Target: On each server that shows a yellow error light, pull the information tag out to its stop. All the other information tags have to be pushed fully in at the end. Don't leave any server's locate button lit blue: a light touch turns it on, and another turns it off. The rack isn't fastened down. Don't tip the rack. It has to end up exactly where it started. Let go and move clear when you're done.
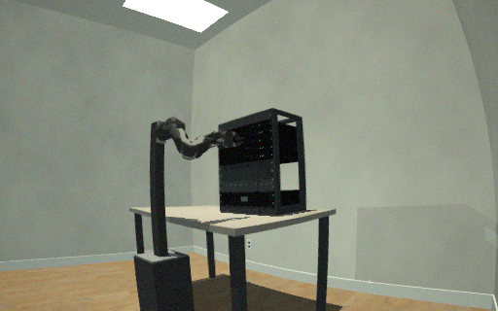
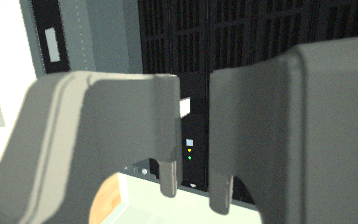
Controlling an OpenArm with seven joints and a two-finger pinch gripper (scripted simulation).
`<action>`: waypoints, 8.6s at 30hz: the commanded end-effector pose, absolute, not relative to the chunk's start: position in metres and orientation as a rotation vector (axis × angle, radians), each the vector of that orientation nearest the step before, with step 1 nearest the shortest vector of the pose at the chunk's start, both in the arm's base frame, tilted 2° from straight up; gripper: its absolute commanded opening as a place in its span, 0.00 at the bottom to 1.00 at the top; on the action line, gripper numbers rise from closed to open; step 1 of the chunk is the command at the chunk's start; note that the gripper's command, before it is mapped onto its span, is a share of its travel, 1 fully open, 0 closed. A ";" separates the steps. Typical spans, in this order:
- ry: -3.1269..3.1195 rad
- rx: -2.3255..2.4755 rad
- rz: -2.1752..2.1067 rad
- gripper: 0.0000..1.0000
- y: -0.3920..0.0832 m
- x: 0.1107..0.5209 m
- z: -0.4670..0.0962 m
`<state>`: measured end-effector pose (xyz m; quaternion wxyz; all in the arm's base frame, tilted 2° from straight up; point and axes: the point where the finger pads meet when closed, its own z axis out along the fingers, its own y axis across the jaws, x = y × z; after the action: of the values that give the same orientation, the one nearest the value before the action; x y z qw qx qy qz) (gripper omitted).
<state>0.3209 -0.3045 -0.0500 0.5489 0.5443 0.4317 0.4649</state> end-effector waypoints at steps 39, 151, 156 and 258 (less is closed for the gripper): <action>1.020 1.300 1.097 0.10 -0.308 0.319 0.004; 1.021 1.300 1.098 0.10 -0.325 0.411 0.006; 1.021 1.300 1.098 0.10 -0.325 0.411 0.006; 1.023 1.299 1.100 0.00 -0.322 0.400 0.005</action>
<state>0.4009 -0.3236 0.0033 0.5489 0.5483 0.4312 0.4605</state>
